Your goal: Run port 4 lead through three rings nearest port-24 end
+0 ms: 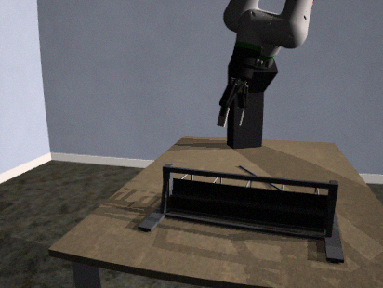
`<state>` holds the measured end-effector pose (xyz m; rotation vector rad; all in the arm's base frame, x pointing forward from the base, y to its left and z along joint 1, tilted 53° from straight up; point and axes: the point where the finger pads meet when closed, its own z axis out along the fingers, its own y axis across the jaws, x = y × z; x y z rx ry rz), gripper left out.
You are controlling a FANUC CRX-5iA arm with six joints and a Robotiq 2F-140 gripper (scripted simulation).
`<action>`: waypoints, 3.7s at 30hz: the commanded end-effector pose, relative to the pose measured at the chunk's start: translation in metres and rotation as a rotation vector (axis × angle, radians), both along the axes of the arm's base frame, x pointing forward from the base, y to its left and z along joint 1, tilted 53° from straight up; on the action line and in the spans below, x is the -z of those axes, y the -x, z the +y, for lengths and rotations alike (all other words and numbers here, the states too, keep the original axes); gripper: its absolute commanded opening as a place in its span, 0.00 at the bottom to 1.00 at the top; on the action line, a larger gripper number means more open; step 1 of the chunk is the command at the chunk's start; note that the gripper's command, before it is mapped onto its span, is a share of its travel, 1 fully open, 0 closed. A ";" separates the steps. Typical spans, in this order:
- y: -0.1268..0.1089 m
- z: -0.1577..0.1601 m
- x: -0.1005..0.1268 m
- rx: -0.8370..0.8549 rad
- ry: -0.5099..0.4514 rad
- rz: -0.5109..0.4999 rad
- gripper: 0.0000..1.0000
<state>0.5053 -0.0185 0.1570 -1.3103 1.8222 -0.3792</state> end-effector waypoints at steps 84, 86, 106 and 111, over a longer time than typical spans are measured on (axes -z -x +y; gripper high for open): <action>0.054 0.135 0.056 0.227 -0.613 0.263 0.20; 0.054 0.135 0.056 0.227 -0.613 0.263 0.20; 0.054 0.136 0.056 0.227 -0.613 0.264 0.20; 0.052 0.137 0.058 0.229 -0.611 0.265 0.20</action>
